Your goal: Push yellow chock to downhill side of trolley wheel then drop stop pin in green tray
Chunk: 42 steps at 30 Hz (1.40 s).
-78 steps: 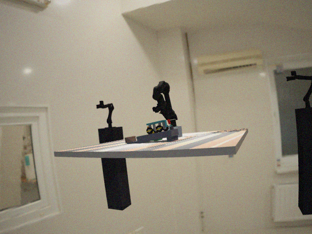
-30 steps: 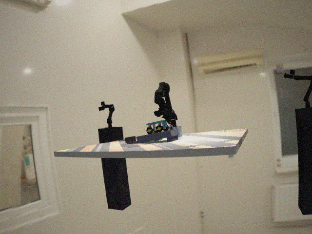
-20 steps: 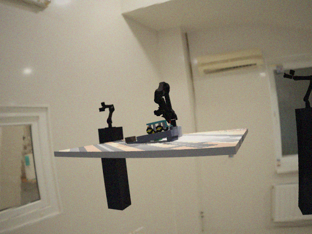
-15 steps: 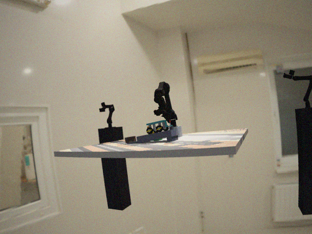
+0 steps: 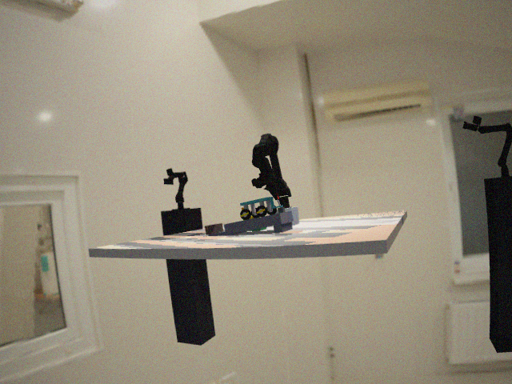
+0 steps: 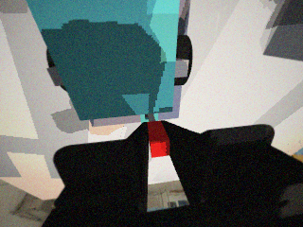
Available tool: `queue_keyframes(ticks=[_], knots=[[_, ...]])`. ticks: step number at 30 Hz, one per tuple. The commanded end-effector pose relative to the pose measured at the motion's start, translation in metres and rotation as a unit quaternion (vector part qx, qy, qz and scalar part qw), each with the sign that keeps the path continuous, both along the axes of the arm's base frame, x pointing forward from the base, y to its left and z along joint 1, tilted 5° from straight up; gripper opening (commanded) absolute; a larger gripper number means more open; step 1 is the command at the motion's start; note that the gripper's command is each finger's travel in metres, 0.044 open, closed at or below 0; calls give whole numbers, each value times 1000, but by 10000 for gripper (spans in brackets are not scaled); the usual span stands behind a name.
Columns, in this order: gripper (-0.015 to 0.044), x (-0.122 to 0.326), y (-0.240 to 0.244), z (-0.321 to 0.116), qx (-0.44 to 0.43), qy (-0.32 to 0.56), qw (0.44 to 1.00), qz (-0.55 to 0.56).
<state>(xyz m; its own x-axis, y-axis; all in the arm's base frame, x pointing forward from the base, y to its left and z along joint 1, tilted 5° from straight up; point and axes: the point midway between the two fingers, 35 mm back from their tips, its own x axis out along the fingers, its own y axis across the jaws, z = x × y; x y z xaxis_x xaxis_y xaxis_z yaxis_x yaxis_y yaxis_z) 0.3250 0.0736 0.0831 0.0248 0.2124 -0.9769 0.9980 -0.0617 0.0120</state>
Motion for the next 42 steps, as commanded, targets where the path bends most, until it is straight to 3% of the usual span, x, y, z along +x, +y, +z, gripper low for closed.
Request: queue_keyframes(ticks=[1,42], knots=[[0,0,0,5,3,-2,1000,2],[0,1,4,25,3,-2,1000,2]])
